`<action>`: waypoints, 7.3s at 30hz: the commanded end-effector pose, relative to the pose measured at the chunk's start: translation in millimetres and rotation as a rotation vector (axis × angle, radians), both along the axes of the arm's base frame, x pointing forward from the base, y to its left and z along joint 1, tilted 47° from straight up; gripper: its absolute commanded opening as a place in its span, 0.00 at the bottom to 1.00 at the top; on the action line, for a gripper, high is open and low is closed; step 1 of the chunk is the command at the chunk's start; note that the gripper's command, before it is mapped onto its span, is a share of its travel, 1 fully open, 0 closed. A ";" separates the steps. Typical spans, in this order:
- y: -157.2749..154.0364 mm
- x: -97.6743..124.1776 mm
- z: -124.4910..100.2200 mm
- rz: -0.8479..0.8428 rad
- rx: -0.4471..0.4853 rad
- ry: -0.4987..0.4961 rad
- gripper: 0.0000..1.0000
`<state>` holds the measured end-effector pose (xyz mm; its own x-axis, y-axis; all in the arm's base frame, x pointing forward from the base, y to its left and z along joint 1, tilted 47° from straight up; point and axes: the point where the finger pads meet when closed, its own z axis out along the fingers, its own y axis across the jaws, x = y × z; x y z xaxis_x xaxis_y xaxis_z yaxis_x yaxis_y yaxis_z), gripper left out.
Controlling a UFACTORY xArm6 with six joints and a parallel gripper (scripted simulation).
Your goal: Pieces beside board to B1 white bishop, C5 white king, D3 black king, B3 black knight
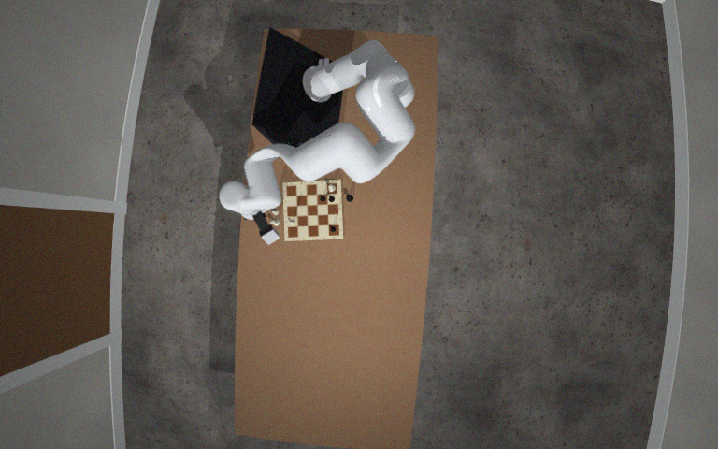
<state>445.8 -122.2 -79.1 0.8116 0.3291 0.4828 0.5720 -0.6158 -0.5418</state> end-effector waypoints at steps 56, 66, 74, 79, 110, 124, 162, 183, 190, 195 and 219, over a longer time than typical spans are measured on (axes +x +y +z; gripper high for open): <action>20.8 3.5 -20.8 -0.161 0.031 0.256 0.37; 28.8 4.4 -28.6 -0.161 0.031 0.256 0.37; 33.8 4.9 -33.4 -0.161 0.031 0.256 0.37; 34.7 5.0 -34.3 -0.161 0.031 0.256 0.37; 35.4 5.1 -35.0 -0.161 0.031 0.256 0.37; 35.4 5.2 -35.0 -0.161 0.031 0.256 0.37; 35.1 6.4 -35.2 -0.161 0.031 0.256 0.37; 39.6 6.8 -39.5 -0.161 0.031 0.256 0.37; 50.4 7.7 -49.8 -0.161 0.031 0.256 0.37; 56.5 8.2 -55.6 -0.161 0.031 0.256 0.37; 62.0 8.6 -60.9 -0.161 0.031 0.256 0.37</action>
